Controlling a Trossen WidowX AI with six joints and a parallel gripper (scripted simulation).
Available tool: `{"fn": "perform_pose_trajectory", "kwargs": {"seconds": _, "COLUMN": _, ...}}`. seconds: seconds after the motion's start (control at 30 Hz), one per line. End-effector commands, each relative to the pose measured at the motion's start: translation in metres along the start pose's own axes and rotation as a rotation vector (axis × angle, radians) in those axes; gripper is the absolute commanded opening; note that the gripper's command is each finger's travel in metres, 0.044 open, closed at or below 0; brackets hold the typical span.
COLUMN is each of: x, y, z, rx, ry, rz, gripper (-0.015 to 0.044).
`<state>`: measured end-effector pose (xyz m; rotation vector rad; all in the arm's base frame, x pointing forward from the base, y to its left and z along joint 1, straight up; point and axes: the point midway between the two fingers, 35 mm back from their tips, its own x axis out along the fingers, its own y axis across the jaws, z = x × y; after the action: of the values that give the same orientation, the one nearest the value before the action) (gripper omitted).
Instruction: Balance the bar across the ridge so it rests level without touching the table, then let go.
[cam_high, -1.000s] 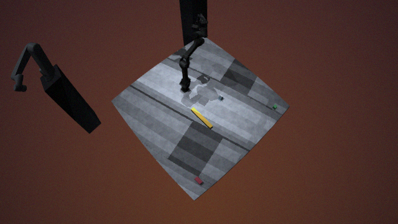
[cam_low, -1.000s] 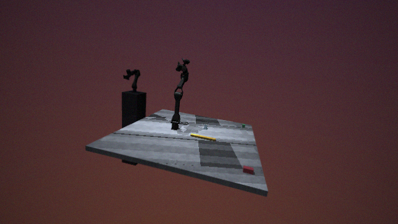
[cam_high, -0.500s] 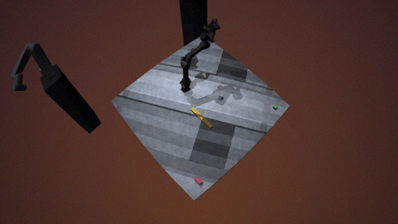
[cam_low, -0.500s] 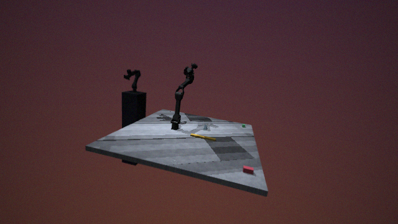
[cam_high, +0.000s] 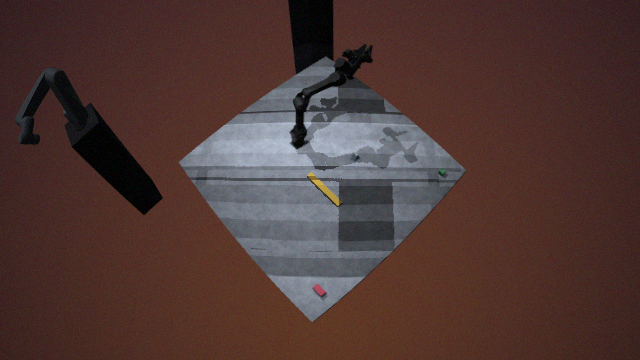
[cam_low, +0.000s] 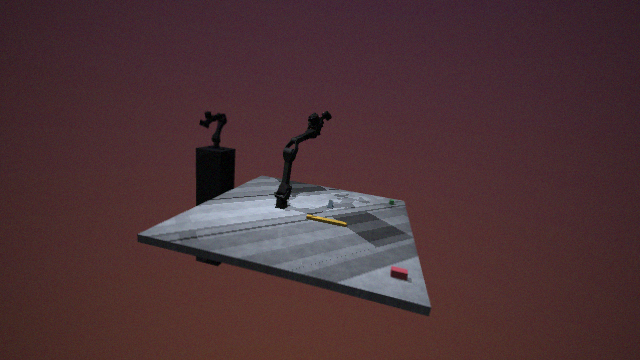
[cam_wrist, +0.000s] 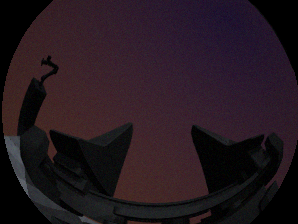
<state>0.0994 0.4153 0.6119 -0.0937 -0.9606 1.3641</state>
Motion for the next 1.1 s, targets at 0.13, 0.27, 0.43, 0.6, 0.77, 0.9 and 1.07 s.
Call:
{"fn": "perform_pose_trajectory", "kwargs": {"seconds": 0.13, "x": -0.02, "y": -0.025, "z": -0.072, "rx": 0.047, "ry": 0.218, "rz": -0.044, "gripper": 0.0315}}
{"fn": "perform_pose_trajectory", "kwargs": {"seconds": 0.27, "x": -0.034, "y": -0.037, "z": -0.1, "rx": 0.076, "ry": 0.305, "rz": -0.063, "gripper": 0.0315}}
{"fn": "perform_pose_trajectory", "kwargs": {"seconds": 0.43, "x": -0.052, "y": -0.049, "z": -0.13, "rx": 0.146, "ry": 0.393, "rz": -0.084, "gripper": 0.0315}}
{"fn": "perform_pose_trajectory", "kwargs": {"seconds": 0.6, "x": -0.079, "y": -0.067, "z": -0.17, "rx": 0.175, "ry": 0.532, "rz": -0.134, "gripper": 0.0315}}
{"fn": "perform_pose_trajectory", "kwargs": {"seconds": 0.77, "x": -0.112, "y": -0.085, "z": -0.207, "rx": 0.206, "ry": 0.67, "rz": -0.189, "gripper": 0.0315}}
{"fn": "perform_pose_trajectory", "kwargs": {"seconds": 0.9, "x": -0.141, "y": -0.098, "z": -0.234, "rx": 0.234, "ry": 0.779, "rz": -0.237, "gripper": 0.0315}}
{"fn": "perform_pose_trajectory", "kwargs": {"seconds": 1.07, "x": -0.182, "y": -0.113, "z": -0.264, "rx": 0.273, "ry": 0.913, "rz": -0.299, "gripper": 0.0315}}
